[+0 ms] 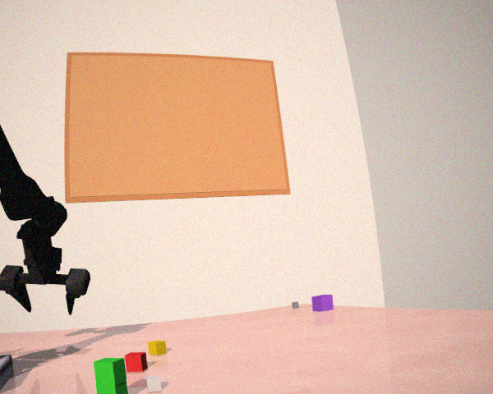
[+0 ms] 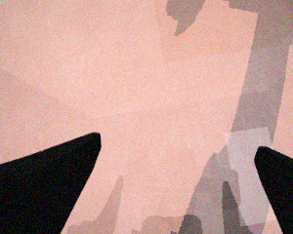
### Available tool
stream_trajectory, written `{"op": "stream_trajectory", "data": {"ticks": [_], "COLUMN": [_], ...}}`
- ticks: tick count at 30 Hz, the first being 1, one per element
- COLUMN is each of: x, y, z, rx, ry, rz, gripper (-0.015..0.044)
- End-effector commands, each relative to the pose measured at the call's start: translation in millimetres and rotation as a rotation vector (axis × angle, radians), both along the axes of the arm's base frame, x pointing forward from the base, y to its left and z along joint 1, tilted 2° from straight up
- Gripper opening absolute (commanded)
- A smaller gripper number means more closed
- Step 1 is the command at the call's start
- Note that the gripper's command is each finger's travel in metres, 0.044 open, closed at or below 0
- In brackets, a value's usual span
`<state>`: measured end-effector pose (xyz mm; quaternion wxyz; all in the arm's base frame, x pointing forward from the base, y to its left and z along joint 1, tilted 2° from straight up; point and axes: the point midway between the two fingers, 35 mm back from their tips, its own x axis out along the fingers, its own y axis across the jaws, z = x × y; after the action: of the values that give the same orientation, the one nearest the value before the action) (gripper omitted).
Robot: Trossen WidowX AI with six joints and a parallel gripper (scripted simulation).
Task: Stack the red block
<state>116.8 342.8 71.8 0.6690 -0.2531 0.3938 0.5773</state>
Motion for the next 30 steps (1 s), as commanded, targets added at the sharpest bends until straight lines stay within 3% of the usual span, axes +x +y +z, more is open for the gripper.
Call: {"op": "stream_trajectory", "data": {"ticks": [1,16,30], "x": [32.3,122.8,155.5], "y": [-18.8,-124.0,-237.8], "z": [0.8,-2.5,3.4], "rx": [-0.046,-0.207,-0.345], "ry": [0.034,0.193,0.39], "rz": [-0.155,-0.755,-1.317], "gripper": [0.044,0.044,0.044]}}
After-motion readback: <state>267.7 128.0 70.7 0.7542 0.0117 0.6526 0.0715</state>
